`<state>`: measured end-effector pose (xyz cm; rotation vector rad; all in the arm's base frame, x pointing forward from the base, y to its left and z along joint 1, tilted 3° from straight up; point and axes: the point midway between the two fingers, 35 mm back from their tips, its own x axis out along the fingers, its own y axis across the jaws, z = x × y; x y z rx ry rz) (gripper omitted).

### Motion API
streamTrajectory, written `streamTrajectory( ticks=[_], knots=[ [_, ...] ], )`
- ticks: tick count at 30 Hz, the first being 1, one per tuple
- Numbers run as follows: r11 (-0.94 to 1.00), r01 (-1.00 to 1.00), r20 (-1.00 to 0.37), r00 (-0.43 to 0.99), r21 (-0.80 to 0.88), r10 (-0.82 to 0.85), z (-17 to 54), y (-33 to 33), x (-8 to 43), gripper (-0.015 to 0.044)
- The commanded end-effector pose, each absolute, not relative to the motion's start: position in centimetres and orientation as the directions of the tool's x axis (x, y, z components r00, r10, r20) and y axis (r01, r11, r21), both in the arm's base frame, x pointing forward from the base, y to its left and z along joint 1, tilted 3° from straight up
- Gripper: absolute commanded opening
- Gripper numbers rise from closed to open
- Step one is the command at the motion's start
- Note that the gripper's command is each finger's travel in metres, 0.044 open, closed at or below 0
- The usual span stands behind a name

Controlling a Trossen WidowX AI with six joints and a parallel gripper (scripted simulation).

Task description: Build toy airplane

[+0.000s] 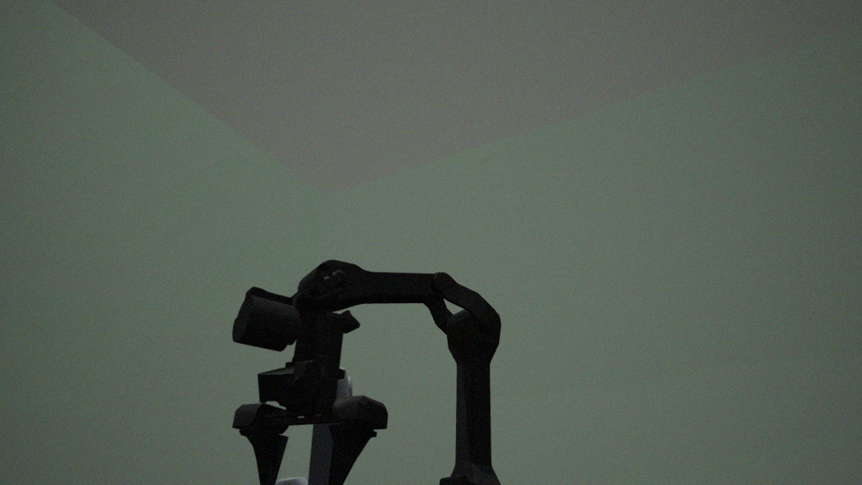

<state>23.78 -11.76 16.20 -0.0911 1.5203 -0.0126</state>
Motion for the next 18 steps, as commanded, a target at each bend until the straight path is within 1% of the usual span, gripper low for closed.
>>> streamTrajectory(
  ticks=[1,9,18],
  knots=[
    [0.996,-0.06,-0.997,0.051,-0.061,-0.058,16.0,-10.2,24.3,0.044],
    [0.998,-0.055,-0.998,0.052,-0.045,-0.042,15.2,-0.8,25.2,0.044],
    [0.997,-0.059,-0.998,0.046,-0.042,-0.039,14.4,9.0,22.1,0.044]
  ],
)
